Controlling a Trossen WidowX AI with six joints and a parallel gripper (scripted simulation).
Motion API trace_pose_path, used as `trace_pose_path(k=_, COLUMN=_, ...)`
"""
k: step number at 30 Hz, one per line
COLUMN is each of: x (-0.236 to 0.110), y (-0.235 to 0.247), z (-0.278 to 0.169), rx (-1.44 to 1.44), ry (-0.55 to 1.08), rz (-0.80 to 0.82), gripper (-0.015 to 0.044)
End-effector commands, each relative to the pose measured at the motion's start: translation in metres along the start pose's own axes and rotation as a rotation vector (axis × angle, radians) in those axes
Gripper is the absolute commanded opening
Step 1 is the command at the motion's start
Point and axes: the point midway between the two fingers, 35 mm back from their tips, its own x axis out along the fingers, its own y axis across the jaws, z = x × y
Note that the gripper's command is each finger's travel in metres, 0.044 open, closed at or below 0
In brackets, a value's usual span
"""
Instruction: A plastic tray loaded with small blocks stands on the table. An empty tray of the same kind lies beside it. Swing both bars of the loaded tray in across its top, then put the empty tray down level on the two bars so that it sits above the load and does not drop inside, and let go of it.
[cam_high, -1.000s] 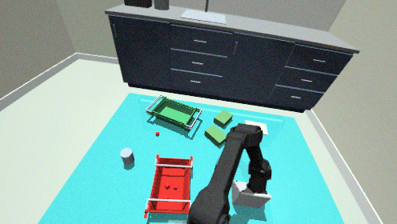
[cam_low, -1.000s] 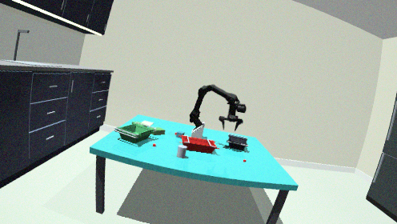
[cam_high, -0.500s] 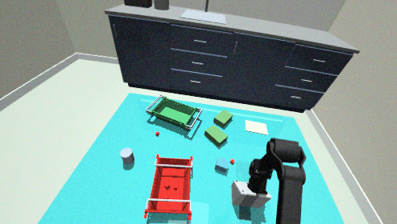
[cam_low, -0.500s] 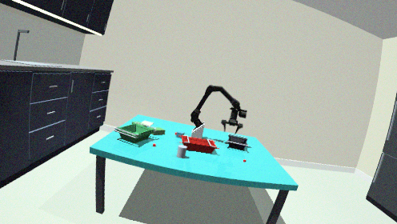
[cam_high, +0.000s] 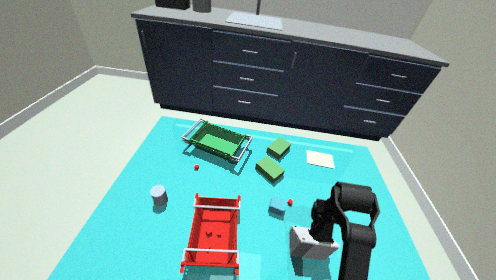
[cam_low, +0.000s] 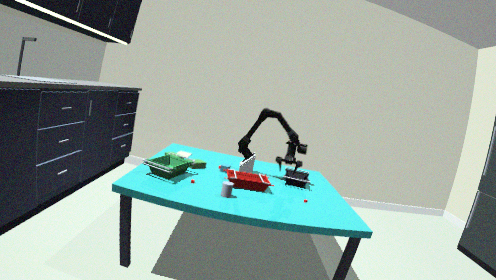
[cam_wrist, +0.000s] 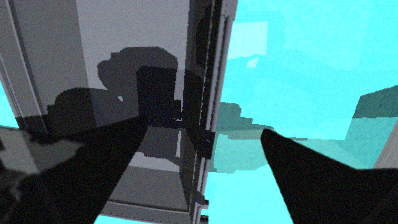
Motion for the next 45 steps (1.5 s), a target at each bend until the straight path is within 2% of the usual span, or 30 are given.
trace_pose_path(k=1, x=0.0308, y=-0.0045, z=0.0009, rx=-0.006, ry=-0.005, rz=-0.01, gripper=0.044)
trace_pose_path(k=15, x=0.0393, y=-0.0055, z=0.001, rx=-0.006, ry=-0.006, rz=-0.01, gripper=0.044)
trace_pose_path(k=30, x=0.0393, y=-0.0055, z=0.001, rx=-0.006, ry=-0.006, rz=-0.01, gripper=0.022)
trace_pose_path(k=45, x=0.0393, y=-0.0055, z=0.001, rx=-0.006, ry=-0.006, rz=-0.01, gripper=0.012)
